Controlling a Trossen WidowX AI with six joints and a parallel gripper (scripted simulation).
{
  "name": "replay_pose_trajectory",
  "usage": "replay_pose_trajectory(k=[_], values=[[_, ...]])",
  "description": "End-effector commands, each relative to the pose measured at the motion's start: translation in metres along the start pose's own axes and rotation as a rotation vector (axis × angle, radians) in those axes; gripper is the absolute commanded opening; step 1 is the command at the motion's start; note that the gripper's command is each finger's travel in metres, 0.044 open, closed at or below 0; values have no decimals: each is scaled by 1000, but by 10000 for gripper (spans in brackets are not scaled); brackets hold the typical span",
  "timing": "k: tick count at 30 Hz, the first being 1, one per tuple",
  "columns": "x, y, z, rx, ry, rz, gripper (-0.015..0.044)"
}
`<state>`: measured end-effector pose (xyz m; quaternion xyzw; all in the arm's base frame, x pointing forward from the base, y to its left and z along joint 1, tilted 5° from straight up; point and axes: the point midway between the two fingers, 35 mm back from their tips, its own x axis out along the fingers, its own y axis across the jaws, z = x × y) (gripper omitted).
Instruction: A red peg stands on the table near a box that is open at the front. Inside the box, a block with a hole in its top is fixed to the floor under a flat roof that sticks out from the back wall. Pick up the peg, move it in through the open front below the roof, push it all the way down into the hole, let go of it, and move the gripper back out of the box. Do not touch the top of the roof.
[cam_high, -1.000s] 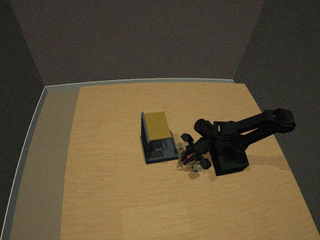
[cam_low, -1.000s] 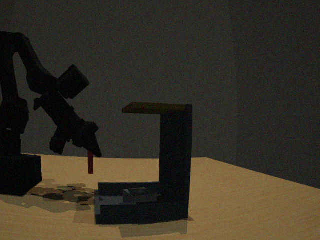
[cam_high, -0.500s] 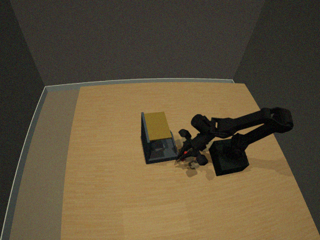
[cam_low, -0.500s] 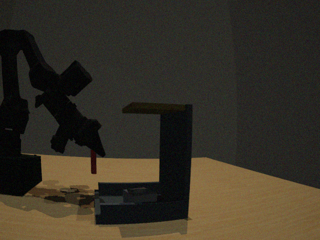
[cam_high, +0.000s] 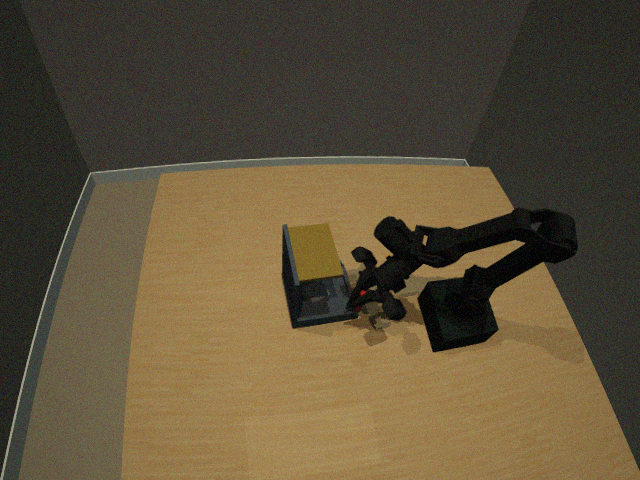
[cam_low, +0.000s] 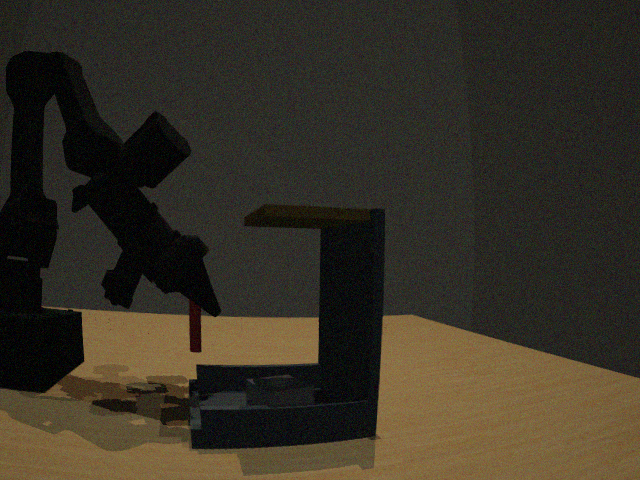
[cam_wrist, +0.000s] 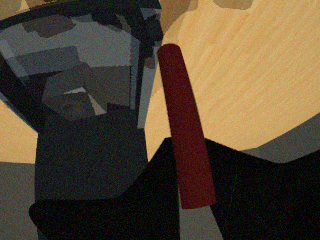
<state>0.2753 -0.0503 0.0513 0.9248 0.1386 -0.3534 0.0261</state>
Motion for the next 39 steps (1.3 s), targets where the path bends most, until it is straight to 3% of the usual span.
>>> replay_pose_trajectory(k=[1,29,39], values=[[0,12,-1,10,3,14,0],[-2,80,7,89,5,97,0],[13,85,-9,89,7,97,0]])
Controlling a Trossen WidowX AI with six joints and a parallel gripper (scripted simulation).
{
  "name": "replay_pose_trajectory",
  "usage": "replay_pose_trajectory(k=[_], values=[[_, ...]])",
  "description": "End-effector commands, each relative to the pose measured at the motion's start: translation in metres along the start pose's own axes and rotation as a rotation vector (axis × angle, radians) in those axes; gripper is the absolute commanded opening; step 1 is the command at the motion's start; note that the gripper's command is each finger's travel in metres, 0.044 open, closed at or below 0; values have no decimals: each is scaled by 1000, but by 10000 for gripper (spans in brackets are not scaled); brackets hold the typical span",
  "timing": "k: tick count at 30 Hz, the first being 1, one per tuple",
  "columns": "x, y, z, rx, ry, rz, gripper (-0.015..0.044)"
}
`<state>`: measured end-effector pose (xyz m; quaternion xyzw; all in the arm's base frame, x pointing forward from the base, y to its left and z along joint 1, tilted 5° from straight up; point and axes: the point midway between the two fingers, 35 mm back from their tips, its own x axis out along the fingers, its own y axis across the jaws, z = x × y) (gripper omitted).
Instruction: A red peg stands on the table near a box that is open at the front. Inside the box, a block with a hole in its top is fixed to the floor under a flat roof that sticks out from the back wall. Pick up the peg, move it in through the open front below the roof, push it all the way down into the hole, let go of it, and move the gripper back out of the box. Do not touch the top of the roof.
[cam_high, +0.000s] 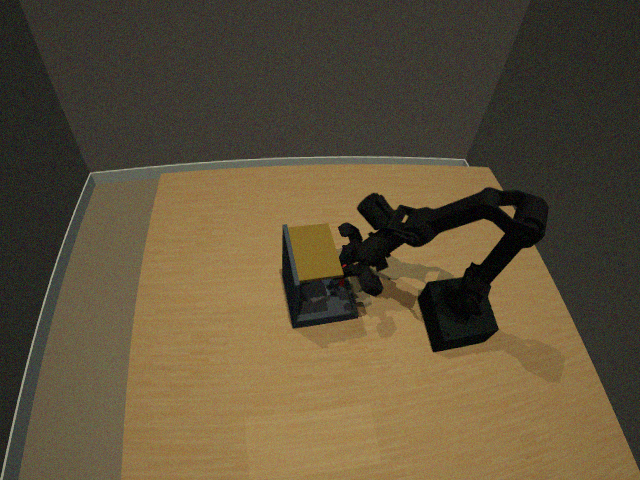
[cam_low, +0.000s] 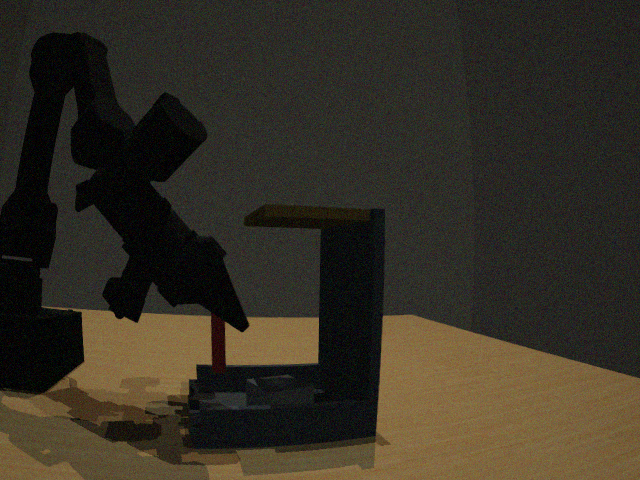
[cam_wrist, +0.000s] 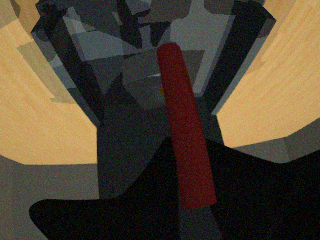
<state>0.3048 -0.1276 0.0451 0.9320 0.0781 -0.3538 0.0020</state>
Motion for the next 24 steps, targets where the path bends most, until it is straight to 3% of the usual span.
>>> replay_pose_trajectory(k=[1,24], values=[[9,1,-8,1,0,1,0],[20,2,-20,1,1,0,0]])
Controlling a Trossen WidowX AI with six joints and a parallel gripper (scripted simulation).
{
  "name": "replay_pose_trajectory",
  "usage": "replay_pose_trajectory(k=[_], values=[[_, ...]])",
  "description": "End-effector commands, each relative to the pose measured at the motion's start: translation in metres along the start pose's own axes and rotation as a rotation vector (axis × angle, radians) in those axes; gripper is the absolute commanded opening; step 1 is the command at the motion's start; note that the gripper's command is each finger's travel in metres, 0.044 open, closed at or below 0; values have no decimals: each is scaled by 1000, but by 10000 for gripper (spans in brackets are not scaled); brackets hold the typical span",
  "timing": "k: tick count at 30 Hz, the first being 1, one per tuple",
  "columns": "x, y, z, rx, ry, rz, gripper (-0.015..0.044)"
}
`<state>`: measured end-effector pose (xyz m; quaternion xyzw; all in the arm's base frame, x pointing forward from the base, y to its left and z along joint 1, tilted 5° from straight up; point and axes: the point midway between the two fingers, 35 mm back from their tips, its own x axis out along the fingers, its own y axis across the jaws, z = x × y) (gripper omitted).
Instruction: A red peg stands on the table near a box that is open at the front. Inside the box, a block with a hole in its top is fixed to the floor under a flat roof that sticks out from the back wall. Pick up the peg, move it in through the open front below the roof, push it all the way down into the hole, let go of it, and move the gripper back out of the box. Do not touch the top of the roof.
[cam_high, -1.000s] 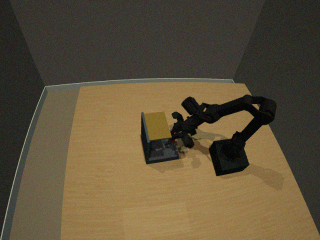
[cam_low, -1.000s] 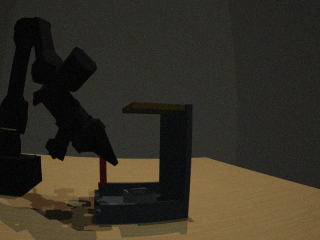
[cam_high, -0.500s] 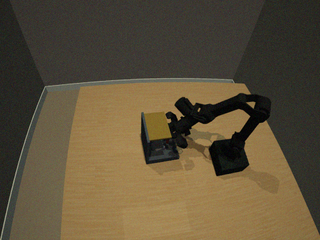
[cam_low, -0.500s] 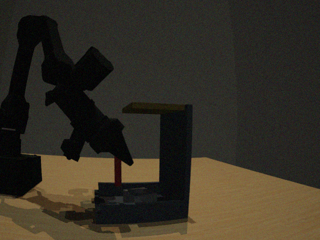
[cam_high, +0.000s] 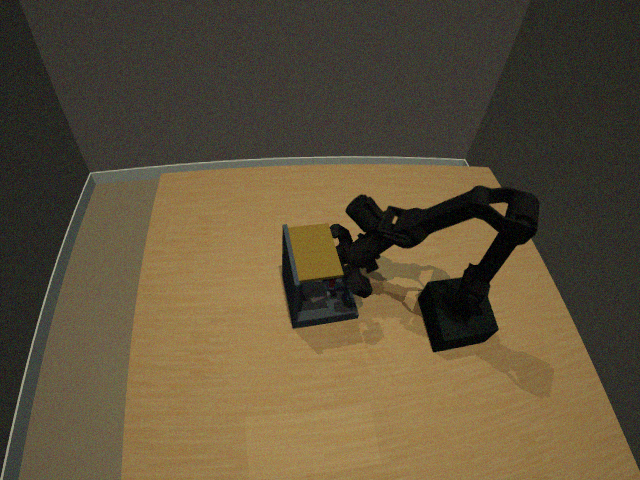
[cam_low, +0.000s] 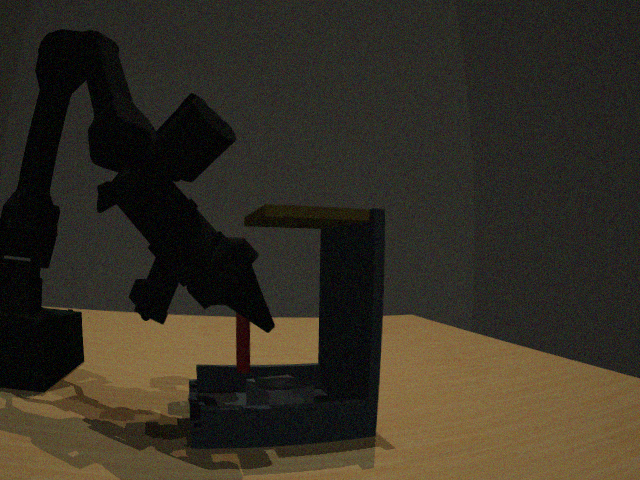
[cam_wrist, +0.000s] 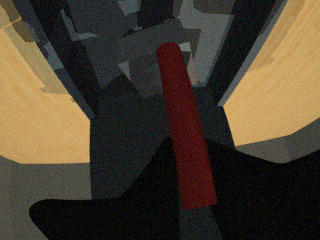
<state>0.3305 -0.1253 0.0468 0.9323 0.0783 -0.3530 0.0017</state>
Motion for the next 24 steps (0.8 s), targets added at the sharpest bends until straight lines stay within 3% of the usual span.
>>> replay_pose_trajectory(k=[1,24], values=[[2,0,-2,1,0,1,0],[11,1,-11,1,1,1,0]])
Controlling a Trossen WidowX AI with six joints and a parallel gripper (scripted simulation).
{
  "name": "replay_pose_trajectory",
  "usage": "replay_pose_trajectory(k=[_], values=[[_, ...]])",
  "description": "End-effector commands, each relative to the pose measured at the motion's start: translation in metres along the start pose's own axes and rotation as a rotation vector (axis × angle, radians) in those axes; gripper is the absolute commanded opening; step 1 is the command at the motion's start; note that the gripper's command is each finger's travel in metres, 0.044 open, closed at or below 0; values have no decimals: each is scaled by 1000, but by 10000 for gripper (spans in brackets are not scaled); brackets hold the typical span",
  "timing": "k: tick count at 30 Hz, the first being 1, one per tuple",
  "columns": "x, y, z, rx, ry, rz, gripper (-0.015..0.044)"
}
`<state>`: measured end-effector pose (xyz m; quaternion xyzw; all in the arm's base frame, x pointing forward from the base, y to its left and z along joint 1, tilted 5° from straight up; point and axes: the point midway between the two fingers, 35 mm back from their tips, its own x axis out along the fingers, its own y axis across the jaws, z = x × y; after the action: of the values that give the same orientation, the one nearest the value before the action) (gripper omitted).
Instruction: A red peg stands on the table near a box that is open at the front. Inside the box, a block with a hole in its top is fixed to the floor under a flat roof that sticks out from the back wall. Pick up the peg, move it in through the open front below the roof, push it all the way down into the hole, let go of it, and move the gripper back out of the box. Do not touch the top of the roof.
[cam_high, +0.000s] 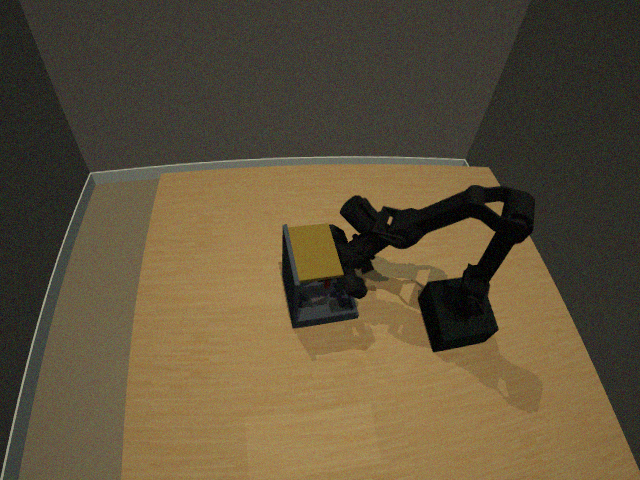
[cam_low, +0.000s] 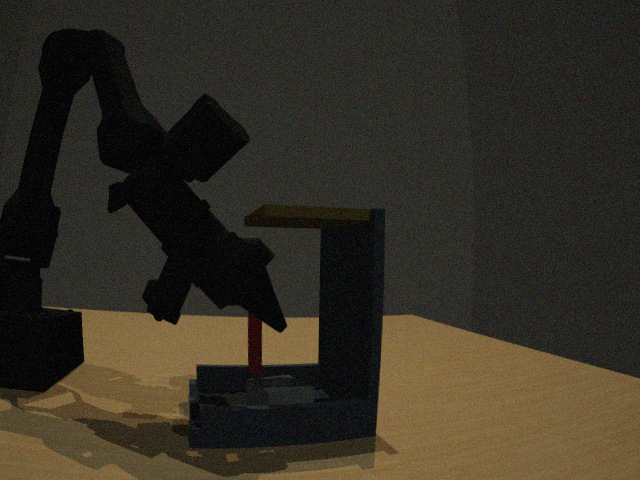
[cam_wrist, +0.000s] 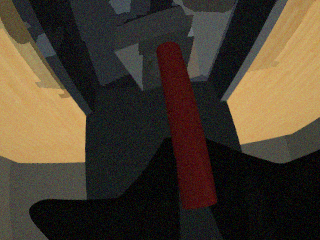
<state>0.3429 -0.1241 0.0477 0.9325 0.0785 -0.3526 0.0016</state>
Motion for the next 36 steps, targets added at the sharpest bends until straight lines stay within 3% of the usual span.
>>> replay_pose_trajectory(k=[1,36], values=[[2,0,-2,1,0,1,0],[15,1,-15,0,2,1,0]])
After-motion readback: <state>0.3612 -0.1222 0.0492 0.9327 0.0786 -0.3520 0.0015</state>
